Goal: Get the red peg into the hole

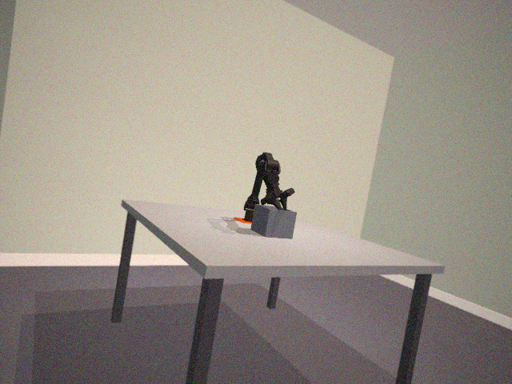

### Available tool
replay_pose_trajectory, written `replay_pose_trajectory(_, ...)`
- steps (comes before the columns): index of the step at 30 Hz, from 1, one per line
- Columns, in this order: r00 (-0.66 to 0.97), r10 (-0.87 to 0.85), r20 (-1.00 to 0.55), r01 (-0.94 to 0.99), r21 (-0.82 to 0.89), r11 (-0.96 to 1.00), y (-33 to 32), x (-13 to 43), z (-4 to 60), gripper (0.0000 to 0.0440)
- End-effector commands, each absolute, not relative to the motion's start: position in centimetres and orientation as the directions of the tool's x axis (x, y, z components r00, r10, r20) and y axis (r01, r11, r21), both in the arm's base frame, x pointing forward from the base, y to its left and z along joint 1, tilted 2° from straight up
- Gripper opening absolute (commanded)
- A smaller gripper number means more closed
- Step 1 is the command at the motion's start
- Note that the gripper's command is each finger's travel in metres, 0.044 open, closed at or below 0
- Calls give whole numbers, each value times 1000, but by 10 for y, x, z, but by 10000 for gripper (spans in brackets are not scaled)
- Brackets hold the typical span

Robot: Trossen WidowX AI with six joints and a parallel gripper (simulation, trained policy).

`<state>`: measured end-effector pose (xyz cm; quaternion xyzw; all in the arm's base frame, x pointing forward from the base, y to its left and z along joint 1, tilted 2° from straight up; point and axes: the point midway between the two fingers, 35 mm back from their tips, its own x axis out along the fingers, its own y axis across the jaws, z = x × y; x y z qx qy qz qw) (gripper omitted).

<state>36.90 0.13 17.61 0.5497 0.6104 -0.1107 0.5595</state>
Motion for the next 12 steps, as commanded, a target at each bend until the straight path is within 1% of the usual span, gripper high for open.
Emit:
replay_pose_trajectory(1, 249, 565, -786, 775, 512, 370, 0, 372, 184, 109)
replay_pose_trajectory(12, 293, 610, -736, 707, 596, 380, -6, 384, 197, 107)
